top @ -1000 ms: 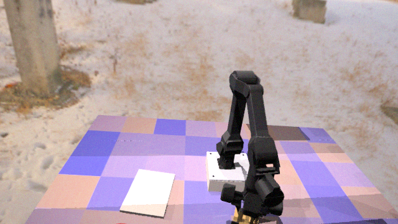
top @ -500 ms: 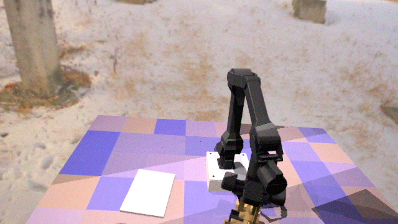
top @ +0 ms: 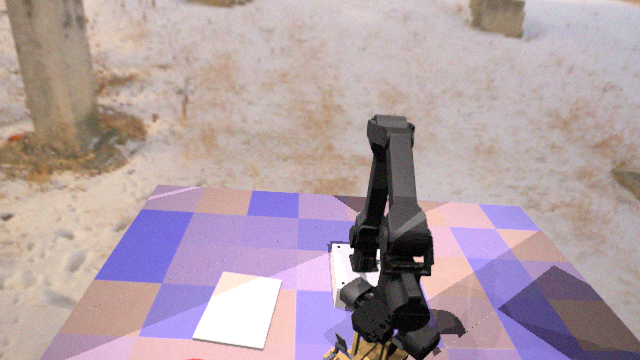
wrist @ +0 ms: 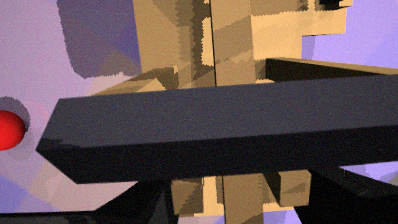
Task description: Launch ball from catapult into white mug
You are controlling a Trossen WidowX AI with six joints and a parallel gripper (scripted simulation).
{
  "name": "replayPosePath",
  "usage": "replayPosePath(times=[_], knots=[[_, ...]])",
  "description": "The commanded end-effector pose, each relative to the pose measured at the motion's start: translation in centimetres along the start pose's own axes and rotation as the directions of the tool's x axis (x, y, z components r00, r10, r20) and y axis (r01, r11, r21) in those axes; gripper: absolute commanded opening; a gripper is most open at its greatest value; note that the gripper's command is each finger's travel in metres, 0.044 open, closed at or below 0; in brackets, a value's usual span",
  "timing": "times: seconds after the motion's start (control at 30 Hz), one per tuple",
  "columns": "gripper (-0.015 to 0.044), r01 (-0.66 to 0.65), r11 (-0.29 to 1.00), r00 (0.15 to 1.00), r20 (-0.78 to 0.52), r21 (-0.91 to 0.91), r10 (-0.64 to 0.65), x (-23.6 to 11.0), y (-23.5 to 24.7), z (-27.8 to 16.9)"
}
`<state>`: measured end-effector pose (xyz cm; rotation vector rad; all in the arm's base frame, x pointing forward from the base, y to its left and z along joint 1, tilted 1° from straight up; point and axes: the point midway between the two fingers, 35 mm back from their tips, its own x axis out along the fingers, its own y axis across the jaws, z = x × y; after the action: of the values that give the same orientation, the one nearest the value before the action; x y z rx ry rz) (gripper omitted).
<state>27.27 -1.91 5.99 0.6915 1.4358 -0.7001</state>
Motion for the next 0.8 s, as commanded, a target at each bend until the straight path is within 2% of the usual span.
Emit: replayPosePath(times=[0.0,0.37,0.77], knots=[[0.0000,-0.011,0.993,1.000,0.010,0.118,0.010,-0.3,0.1,1.6],[0.0000,-0.013,0.892,1.000,0.011,0.452,0.010,-0.2,0.2,5.9],[0.0000,-0.014,0.889,1.000,0.011,0.458,0.010,0.7,0.5,6.1]])
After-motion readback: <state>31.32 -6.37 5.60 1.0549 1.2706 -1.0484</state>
